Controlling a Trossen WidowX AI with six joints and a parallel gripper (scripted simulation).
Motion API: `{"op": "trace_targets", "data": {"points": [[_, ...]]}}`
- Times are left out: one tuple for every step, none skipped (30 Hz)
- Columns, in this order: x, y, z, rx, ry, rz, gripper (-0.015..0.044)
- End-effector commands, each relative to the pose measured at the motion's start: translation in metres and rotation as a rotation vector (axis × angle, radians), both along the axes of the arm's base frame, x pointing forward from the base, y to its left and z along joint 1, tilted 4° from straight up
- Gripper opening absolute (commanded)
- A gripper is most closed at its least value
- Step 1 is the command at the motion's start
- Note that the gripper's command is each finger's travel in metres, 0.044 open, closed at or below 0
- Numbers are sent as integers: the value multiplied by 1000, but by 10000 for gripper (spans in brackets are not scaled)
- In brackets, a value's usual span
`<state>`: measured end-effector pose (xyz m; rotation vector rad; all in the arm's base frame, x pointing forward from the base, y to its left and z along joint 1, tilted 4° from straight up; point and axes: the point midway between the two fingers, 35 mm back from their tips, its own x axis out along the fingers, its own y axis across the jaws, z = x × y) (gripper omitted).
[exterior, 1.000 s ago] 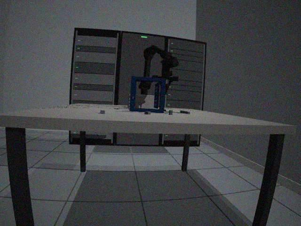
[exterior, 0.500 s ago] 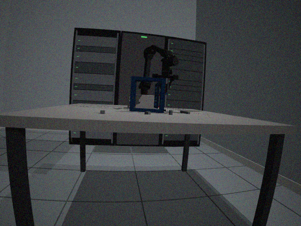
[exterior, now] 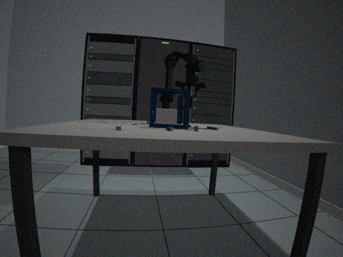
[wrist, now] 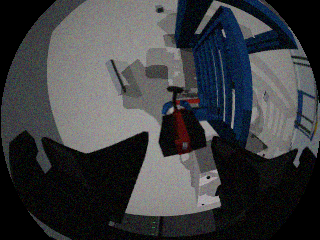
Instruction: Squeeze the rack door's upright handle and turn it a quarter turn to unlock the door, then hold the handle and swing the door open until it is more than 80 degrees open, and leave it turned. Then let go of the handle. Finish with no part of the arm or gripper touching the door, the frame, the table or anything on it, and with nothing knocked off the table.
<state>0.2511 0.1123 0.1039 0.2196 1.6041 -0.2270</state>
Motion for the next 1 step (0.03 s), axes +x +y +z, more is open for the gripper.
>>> {"op": "trace_targets", "data": {"points": [[2,1,9,4,-8,0,281]]}}
